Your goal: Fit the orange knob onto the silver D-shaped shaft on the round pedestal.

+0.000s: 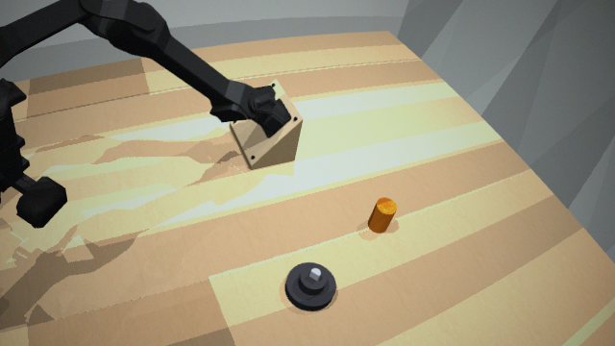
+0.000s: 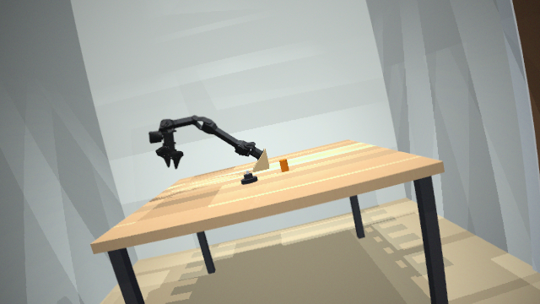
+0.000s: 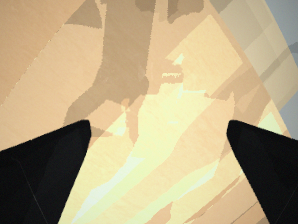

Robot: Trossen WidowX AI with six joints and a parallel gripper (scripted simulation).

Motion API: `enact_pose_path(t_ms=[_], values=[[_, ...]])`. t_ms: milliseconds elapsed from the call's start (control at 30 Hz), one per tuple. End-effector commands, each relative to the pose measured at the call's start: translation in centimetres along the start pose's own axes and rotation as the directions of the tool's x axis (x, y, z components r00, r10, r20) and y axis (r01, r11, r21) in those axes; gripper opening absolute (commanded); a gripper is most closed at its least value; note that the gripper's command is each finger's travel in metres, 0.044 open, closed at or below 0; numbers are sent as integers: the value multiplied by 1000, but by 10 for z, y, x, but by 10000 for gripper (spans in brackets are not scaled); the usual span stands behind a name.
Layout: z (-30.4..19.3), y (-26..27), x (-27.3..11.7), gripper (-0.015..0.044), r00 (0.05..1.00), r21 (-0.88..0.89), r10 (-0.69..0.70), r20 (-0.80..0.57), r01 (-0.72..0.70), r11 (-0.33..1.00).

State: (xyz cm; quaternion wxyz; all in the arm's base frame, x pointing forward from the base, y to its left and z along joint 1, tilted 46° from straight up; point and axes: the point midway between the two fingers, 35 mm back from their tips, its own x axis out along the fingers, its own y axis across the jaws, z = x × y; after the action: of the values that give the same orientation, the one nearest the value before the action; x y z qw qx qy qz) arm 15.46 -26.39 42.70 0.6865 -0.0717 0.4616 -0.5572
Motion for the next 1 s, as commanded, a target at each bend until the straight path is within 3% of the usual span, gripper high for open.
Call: enact_pose_path(t_ms=[0, 133, 433, 700, 967], values=[[0, 0, 0, 426, 1000, 0, 0, 0, 0, 1000], [-2, 27, 5, 440, 998, -11, 65, -8, -65, 998], [12, 170, 11, 440, 969, -407, 240, -53, -241, 881], [-14, 287, -11, 440, 937, -699, 334, -106, -309, 645], [-72, 385, -43, 440, 919, -899, 359, -164, -289, 329]])
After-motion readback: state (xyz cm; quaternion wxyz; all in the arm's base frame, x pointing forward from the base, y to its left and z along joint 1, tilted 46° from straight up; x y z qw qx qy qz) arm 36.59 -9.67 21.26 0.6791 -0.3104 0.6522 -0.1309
